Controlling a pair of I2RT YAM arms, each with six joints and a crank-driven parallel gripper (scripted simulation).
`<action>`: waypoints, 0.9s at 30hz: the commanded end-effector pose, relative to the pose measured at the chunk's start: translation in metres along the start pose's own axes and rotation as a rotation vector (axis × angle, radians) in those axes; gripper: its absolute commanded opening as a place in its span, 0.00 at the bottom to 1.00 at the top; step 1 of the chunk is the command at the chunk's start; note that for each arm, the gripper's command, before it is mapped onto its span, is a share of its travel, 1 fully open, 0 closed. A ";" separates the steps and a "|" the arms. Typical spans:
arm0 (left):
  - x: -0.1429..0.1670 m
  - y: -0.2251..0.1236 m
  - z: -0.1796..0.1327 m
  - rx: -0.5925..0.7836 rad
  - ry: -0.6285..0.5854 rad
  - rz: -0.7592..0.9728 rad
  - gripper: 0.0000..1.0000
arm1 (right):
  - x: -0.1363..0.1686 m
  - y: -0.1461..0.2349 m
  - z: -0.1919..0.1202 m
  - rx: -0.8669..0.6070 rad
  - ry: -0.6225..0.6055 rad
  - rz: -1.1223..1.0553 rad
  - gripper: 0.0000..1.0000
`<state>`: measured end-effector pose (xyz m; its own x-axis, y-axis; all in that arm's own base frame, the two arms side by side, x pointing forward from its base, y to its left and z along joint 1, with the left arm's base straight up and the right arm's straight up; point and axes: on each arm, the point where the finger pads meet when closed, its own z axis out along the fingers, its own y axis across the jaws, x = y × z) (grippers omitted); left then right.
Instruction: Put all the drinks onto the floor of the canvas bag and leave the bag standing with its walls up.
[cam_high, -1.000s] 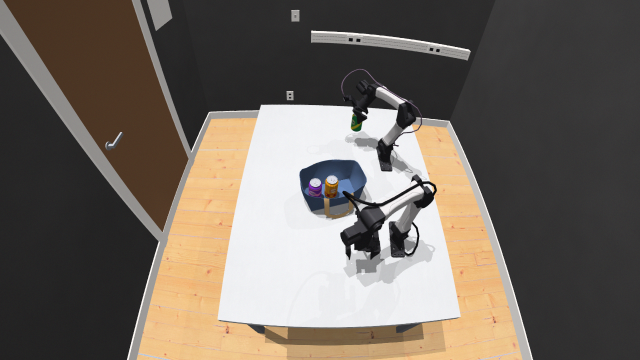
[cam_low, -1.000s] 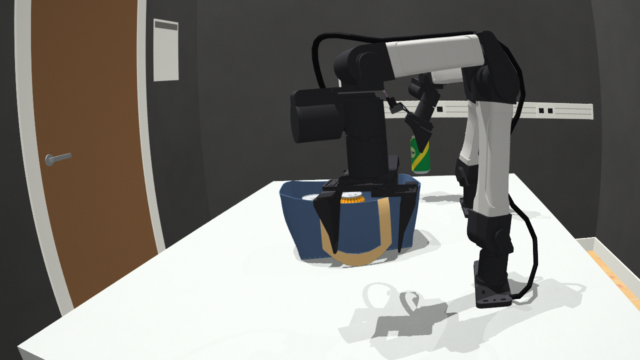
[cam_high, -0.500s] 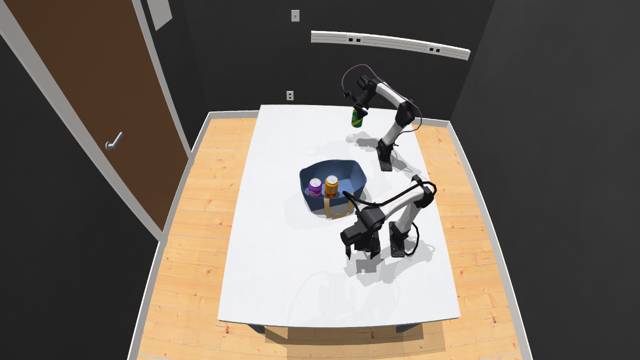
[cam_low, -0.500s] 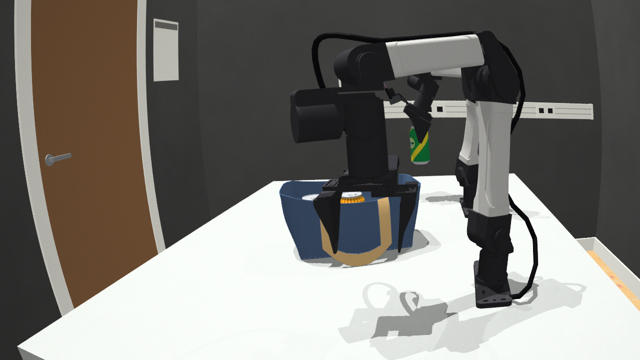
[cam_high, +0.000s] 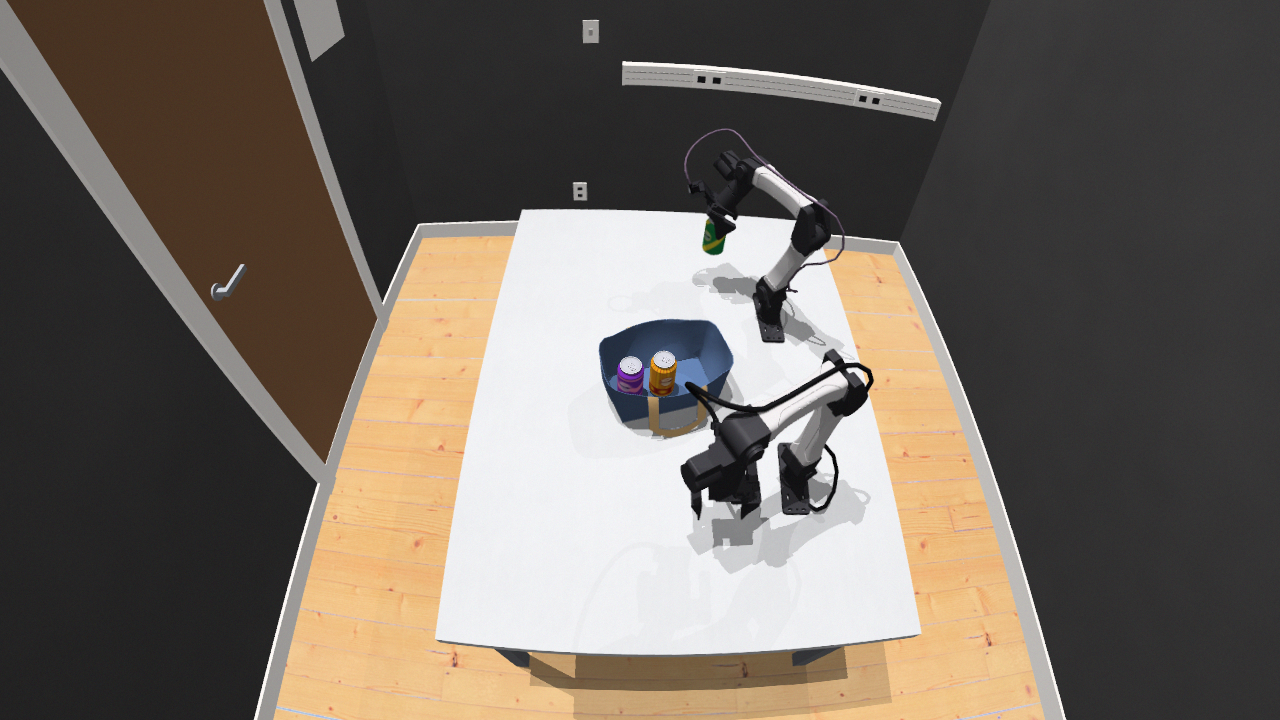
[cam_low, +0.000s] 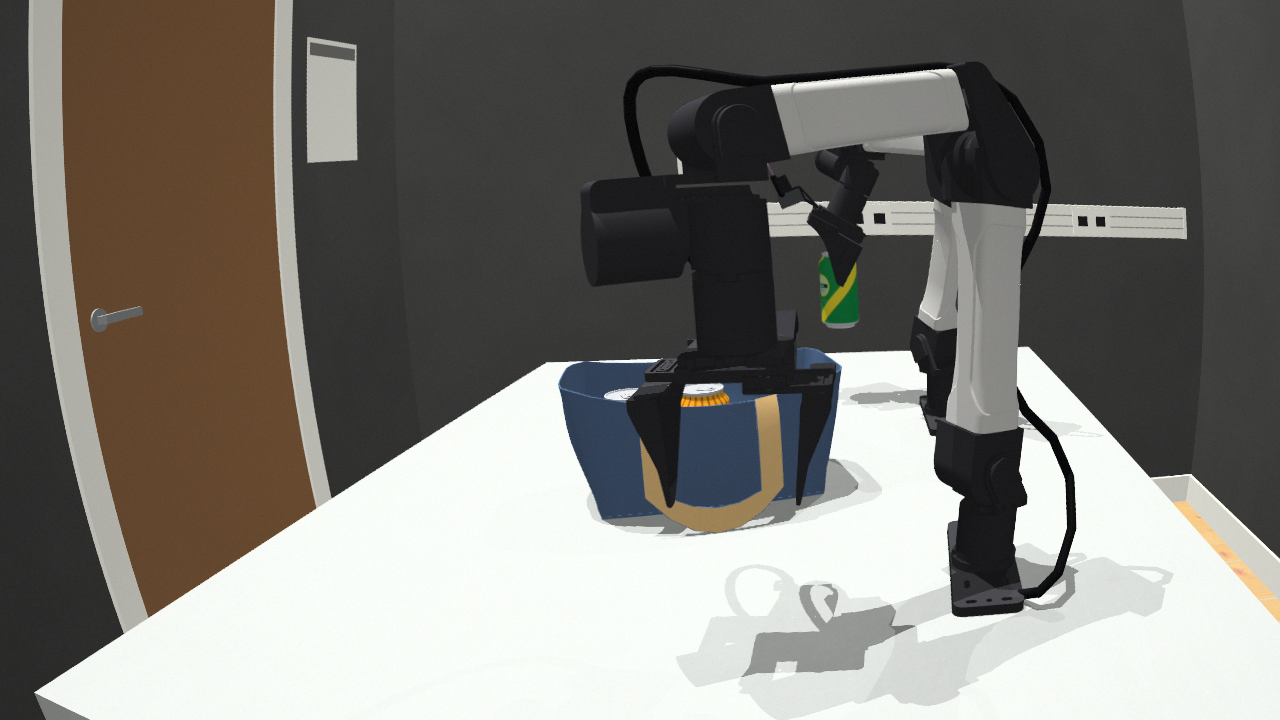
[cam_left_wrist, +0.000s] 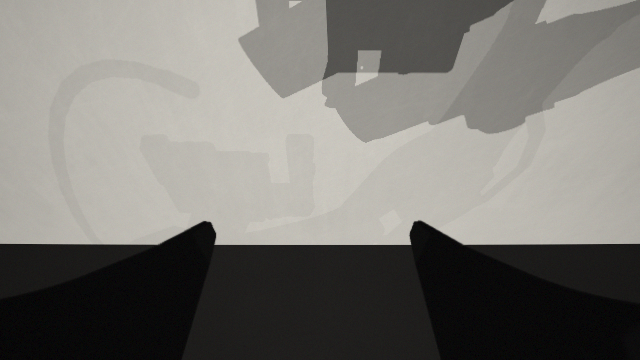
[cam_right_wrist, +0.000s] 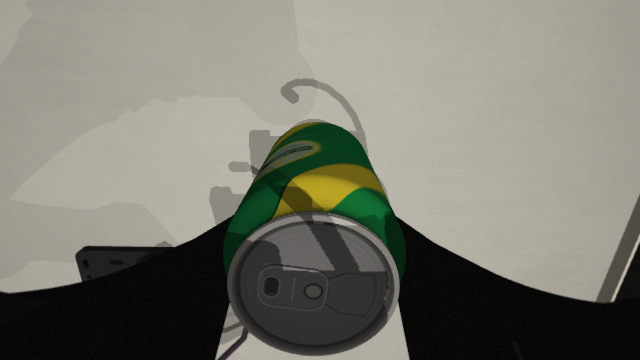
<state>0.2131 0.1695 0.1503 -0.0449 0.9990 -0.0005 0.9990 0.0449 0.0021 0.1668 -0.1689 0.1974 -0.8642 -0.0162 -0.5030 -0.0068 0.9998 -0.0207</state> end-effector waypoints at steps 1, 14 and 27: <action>0.006 0.009 -0.017 -0.072 0.033 -0.004 1.00 | -0.012 -0.002 -0.008 0.036 -0.056 -0.033 0.74; 0.006 0.009 -0.017 -0.072 0.033 -0.004 1.00 | -0.016 0.003 -0.019 -0.001 -0.027 -0.013 0.74; 0.006 0.009 -0.017 -0.072 0.033 -0.004 1.00 | -0.035 -0.004 -0.041 0.023 -0.046 -0.031 0.74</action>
<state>0.2131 0.1695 0.1503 -0.0449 0.9990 -0.0005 0.9990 0.0449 0.0021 0.1690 -0.1697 0.2341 -0.8621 -0.0191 -0.5063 -0.0087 0.9997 -0.0227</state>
